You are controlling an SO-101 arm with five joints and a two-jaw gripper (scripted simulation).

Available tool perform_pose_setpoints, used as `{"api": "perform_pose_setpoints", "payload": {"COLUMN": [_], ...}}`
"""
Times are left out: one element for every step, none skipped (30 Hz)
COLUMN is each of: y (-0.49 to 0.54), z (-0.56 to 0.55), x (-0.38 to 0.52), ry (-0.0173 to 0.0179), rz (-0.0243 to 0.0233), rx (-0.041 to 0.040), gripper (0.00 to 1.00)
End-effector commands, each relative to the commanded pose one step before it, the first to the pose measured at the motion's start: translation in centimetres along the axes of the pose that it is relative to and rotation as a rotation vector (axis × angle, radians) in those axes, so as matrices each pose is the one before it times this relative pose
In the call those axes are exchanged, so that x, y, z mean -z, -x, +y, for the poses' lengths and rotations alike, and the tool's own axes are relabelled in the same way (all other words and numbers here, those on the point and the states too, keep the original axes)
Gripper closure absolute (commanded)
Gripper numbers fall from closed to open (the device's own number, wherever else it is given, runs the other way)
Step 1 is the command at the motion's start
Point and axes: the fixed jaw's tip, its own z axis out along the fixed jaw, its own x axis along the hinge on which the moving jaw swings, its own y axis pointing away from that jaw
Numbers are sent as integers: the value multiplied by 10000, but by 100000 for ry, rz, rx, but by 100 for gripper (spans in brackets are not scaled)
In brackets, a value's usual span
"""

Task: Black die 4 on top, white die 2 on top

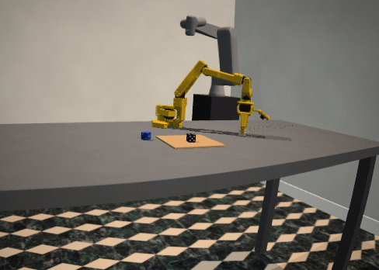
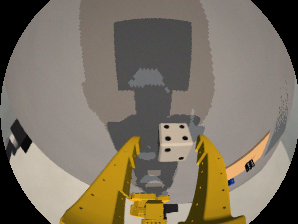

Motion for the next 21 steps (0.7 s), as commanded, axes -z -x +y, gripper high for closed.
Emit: {"api": "perform_pose_setpoints", "payload": {"y": [4439,12,6,6,6,0,6,6,0,0,0,0,0,0,0,-3,0,0,-6,0,0], "z": [-1181,-444,-450,-468,-468,-474,-468,-468,-450,-444,-426,-408,-384,0,0,-364,-330,-306,-270,-246,-210], "x": [5895,0,0,0,0,-6,0,0,0,0,0,0,0,0,0,1,0,-6,0,0,0], "ry": [240,-9,-6,-9,-9,-6,-9,-9,-6,-9,-6,-6,-9,0,0,-5,-6,-6,-3,-3,-6], "rz": [-3784,0,0,0,0,0,0,0,0,0,0,0,0,0,0,-1,0,0,0,0,0], "rx": [28,0,0,0,0,0,0,0,0,0,0,0,3,0,0,-3,0,0,0,0,0], "gripper": [78,79,79,80,81,82,83,83,84,85,86,86,87,87,87,87,88,88,89,89,90]}}
